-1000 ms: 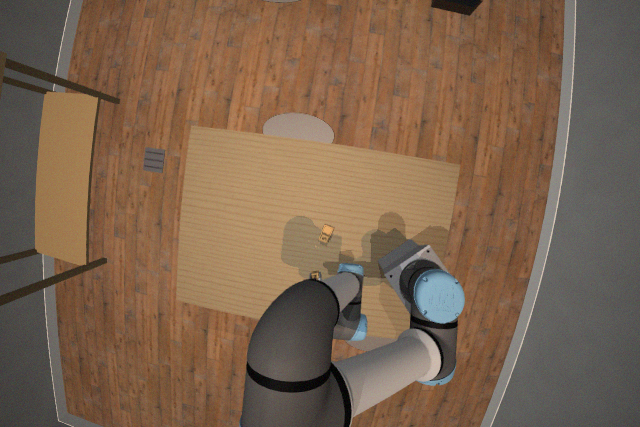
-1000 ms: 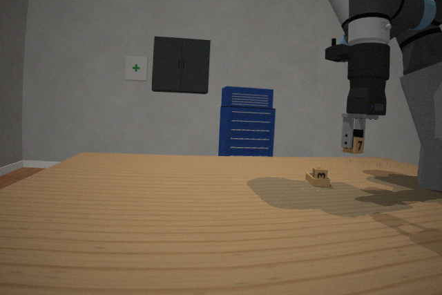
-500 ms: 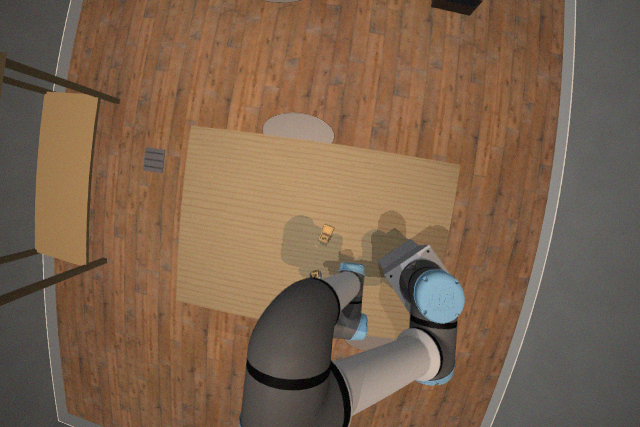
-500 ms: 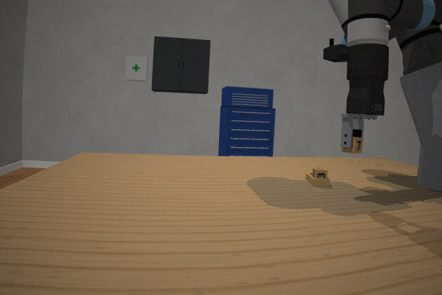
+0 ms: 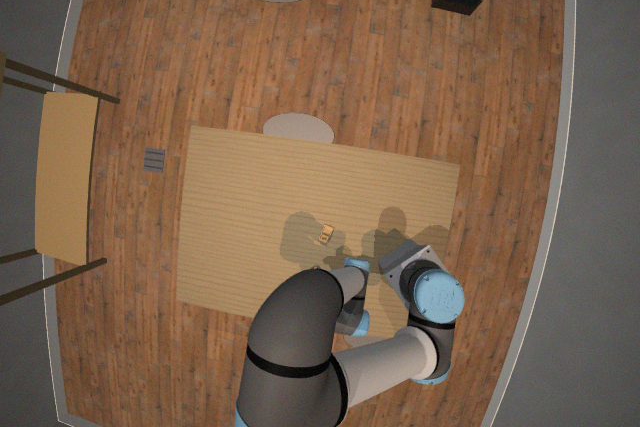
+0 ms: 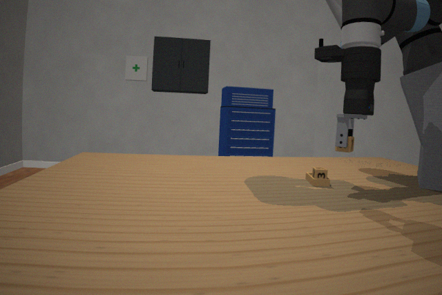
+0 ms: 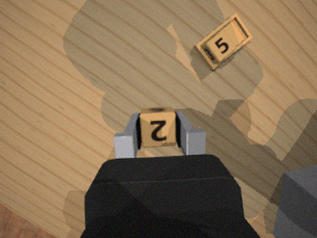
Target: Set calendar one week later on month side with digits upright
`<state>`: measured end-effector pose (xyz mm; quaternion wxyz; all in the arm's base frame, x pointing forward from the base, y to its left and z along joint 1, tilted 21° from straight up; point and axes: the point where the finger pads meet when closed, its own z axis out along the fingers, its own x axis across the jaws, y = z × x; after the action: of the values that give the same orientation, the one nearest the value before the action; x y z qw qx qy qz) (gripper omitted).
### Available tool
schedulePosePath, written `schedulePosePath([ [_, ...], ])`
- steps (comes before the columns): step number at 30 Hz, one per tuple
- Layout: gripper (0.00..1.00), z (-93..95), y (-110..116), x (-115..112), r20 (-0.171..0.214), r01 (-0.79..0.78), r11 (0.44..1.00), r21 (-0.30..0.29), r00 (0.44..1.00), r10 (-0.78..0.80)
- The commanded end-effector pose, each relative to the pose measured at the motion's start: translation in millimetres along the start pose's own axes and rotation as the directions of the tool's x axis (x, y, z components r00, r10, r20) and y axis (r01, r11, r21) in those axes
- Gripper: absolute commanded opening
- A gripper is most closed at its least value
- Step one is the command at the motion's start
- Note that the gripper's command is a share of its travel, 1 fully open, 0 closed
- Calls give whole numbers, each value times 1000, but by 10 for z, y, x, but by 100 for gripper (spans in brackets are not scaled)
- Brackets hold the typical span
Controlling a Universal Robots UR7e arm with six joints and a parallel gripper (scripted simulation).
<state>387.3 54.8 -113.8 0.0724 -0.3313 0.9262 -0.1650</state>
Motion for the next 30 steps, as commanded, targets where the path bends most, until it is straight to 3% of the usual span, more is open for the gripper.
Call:
schedulePosePath([
  [1, 57, -10, -62, 26, 2, 150, 989, 1, 989, -150],
  [10, 57, -14, -145, 76, 2, 355, 935, 2, 935, -355],
  [19, 57, -20, -211, 130, 1, 542, 840, 3, 840, -542],
  [30, 57, -21, -231, 155, 0, 611, 792, 3, 792, -611],
])
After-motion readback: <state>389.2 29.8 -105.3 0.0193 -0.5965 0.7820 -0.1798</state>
